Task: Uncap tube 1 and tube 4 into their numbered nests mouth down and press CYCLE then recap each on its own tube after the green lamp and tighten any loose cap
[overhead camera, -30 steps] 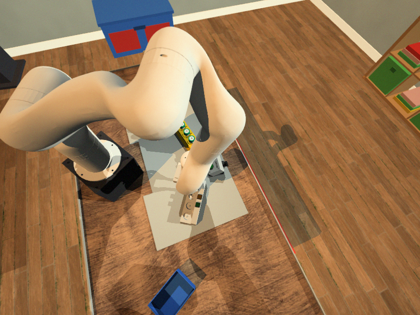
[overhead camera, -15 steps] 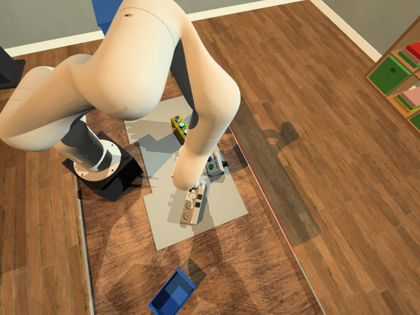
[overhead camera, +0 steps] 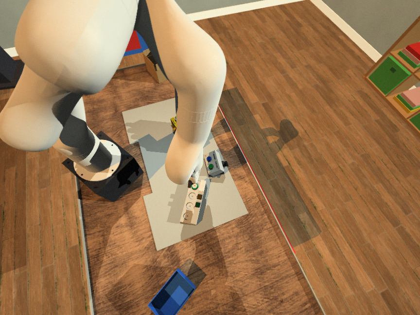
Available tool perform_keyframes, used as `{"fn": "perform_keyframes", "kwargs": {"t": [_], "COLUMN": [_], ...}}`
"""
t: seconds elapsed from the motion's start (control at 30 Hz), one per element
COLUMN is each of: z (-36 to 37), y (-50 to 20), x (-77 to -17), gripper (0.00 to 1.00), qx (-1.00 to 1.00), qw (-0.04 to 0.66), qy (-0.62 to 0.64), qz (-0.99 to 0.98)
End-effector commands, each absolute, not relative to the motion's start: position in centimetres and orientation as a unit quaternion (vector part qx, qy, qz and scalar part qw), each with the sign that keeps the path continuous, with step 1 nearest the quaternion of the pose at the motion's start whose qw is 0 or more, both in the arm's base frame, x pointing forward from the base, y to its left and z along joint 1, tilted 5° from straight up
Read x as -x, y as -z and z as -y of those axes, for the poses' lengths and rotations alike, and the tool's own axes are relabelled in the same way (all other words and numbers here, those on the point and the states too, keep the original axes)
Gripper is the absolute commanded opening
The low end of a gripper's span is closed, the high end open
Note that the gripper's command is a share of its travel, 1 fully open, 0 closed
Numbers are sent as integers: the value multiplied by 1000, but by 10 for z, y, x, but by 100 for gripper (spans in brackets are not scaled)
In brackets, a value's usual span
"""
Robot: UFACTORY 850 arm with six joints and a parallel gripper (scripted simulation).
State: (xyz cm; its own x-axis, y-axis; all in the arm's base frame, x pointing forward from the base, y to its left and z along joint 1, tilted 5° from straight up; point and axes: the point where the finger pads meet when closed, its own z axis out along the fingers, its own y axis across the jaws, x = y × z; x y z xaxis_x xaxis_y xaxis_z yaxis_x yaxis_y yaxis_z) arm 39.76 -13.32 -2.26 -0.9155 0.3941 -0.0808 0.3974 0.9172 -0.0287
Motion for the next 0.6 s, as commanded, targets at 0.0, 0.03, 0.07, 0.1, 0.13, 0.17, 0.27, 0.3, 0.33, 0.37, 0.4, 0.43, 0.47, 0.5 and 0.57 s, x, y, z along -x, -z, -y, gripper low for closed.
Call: {"fn": "perform_keyframes", "kwargs": {"t": [0.0, 0.03, 0.07, 0.1, 0.13, 0.17, 0.27, 0.3, 0.33, 0.37, 0.4, 0.43, 0.47, 0.5, 0.57], "z": [133, 133, 133, 133, 125, 117, 100, 100, 92, 92, 83, 83, 75, 75, 67], "y": [14, 14, 14, 14, 14, 15, 15, 15, 16, 16, 16, 16, 17, 17, 17], "x": [-397, -397, -397, -397, -398, -399, -401, -401, -402, -402, -403, -403, -404, -404, -405], "gripper": [46, 46, 46, 46, 46, 46, 46, 46, 46, 46, 46, 46, 46, 46, 46], "qx": [-202, -202, -202, -202, -243, -283, -356, -362, -395, -400, -436, -438, -475, -475, -511], "qw": [35, 35, 35, 35, 36, 37, 39, 39, 39, 39, 40, 40, 41, 41, 41], "qy": [26, 26, 26, 26, 24, 23, 20, 20, 18, 18, 17, 17, 15, 15, 13], "qz": [-978, -978, -978, -978, -969, -958, -933, -931, -918, -915, -899, -898, -879, -879, -858]}}
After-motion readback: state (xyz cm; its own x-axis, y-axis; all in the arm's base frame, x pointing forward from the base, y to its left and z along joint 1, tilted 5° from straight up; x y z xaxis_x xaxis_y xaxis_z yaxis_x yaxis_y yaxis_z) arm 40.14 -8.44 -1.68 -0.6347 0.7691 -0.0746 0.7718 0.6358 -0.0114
